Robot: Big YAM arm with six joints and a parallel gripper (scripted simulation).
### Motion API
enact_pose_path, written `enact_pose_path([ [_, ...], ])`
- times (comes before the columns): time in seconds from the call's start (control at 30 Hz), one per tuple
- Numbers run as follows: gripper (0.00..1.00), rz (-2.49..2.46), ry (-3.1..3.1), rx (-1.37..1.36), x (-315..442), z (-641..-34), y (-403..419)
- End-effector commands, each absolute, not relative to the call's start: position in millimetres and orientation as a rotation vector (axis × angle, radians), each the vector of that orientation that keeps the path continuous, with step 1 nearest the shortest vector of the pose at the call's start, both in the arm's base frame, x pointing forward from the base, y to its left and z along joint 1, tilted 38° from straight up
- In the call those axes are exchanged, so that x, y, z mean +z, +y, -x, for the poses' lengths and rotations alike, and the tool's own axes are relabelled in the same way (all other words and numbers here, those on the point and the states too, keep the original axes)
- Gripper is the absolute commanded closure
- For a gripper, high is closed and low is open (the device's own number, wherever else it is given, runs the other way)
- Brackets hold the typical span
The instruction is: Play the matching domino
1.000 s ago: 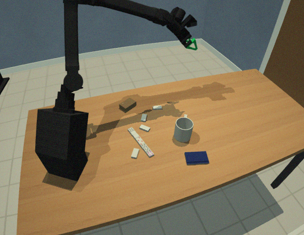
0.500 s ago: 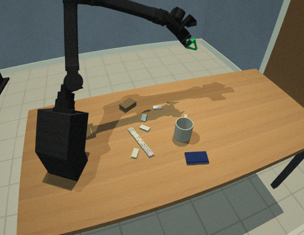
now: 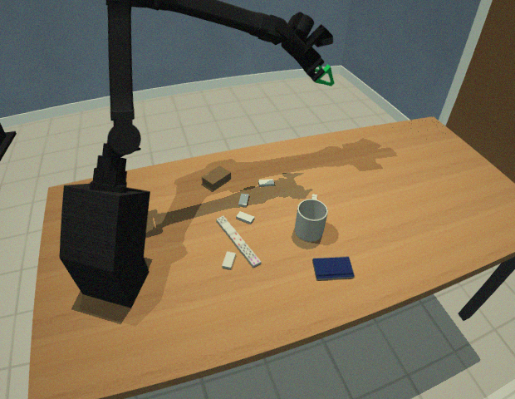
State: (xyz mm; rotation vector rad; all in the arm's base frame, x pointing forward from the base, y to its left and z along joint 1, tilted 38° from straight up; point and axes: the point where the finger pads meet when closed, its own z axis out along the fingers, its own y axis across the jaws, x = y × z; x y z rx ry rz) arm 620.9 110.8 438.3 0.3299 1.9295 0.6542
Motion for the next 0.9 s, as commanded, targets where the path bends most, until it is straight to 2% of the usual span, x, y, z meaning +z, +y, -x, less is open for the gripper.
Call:
enact_pose_path([
  [0.0, 0.0, -0.31, 1.835, 0.651, 486.9, -617.5, 97.3],
  [0.13, 0.0, -0.31, 1.835, 0.651, 486.9, -617.5, 97.3],
  [0.17, 0.0, -0.318, 1.902, 0.638, 450.2, -617.4, 104.8],
  [0.47, 0.0, -0.222, 1.762, 0.494, 492.7, -595.4, 70.6],
  [0.7, 0.0, -0.222, 1.762, 0.494, 492.7, -595.4, 70.6],
  [0.73, 0.0, -0.247, 1.838, 0.512, 456.1, -601.7, 82.2],
  [0.87, 0.0, -0.236, 1.805, 0.504, 472.0, -599.0, 77.2],
])
